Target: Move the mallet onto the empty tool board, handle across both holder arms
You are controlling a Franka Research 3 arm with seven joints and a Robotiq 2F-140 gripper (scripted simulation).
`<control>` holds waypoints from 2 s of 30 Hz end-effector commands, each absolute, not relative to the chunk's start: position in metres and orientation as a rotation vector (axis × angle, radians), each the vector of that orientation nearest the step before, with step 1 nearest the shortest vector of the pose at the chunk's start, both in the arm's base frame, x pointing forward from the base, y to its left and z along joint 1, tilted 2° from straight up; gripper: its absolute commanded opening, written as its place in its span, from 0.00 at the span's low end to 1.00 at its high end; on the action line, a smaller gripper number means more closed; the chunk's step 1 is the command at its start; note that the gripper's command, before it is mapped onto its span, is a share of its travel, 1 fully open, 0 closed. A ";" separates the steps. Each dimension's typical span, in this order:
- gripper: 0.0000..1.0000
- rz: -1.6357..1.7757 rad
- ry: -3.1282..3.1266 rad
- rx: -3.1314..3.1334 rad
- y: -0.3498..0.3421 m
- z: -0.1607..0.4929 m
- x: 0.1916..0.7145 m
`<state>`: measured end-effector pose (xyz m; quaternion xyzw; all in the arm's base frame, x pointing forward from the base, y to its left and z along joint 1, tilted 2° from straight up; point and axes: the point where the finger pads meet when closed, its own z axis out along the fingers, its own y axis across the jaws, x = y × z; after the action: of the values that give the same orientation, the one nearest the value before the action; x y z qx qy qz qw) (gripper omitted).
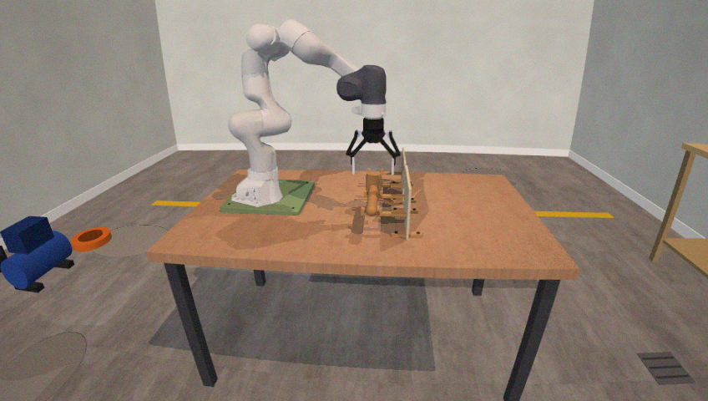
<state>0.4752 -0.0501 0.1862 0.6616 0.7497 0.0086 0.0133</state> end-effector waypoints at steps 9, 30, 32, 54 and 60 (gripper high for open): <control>1.00 0.025 2.326 2.065 -0.051 0.175 0.477; 1.00 0.027 2.327 2.064 -0.051 0.145 0.477; 1.00 0.026 2.327 2.064 -0.051 0.142 0.477; 1.00 0.024 2.326 2.065 -0.052 0.115 0.479; 1.00 0.025 2.326 2.065 -0.052 0.108 0.479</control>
<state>0.4770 -0.0515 0.1113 0.6577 0.7531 0.0071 0.0121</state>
